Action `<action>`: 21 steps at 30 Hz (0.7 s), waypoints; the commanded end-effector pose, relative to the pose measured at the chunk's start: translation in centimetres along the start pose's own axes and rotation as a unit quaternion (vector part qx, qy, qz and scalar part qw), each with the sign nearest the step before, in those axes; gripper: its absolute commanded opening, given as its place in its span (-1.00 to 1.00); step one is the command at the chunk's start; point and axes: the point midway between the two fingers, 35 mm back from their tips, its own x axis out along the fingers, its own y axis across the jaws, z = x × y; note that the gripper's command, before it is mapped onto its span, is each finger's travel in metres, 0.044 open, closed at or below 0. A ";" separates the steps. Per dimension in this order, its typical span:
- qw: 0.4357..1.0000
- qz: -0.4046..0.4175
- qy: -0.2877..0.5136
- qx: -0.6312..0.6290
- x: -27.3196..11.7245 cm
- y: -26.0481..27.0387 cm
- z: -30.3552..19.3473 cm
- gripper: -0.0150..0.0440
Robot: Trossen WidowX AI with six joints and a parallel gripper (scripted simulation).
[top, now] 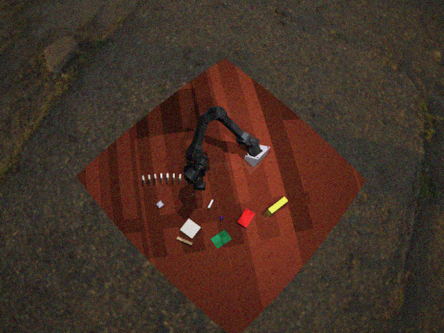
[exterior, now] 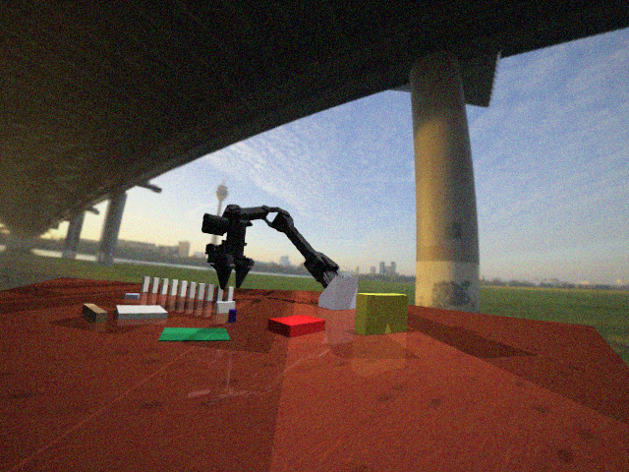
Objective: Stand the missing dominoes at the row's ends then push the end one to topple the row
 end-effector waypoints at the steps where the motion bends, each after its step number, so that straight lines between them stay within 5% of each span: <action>1: 1.000 0.016 -0.010 -0.024 -5.7 0.8 0.1 1.00; 6: 0.998 0.019 -0.017 -0.053 -11.4 0.0 -0.4 1.00; 13: 0.996 0.018 -0.016 -0.083 -11.1 1.0 -0.6 1.00; 21: 0.915 0.010 -0.012 -0.403 -7.0 11.1 -3.5 1.00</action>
